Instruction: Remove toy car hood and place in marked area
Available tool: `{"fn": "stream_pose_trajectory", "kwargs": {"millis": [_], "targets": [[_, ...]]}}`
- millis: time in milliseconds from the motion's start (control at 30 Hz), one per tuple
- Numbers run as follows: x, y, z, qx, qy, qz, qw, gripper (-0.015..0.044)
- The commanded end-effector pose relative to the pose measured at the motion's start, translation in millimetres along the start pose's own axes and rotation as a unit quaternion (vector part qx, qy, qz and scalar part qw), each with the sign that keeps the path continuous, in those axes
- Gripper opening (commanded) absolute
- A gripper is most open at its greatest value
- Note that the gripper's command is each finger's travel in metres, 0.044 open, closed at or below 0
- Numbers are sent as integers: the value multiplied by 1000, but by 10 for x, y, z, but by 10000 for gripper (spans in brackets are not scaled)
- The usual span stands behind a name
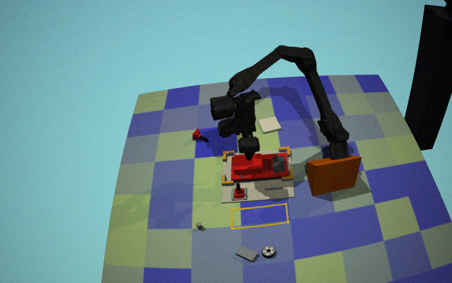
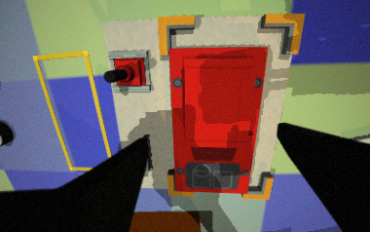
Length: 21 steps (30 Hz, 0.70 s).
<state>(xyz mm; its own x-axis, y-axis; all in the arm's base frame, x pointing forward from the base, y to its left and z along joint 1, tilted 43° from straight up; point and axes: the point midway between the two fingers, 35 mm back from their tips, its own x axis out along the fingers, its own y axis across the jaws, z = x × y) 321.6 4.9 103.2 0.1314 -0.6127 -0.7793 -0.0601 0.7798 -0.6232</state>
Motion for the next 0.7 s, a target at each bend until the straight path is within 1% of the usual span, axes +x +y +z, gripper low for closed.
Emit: {"fn": "stream_pose_trajectory", "kwargs": {"millis": [0, 667], "targets": [[95, -140, -29, 51, 30, -37, 998, 440], [218, -120, 2, 51, 30, -37, 998, 440]]}}
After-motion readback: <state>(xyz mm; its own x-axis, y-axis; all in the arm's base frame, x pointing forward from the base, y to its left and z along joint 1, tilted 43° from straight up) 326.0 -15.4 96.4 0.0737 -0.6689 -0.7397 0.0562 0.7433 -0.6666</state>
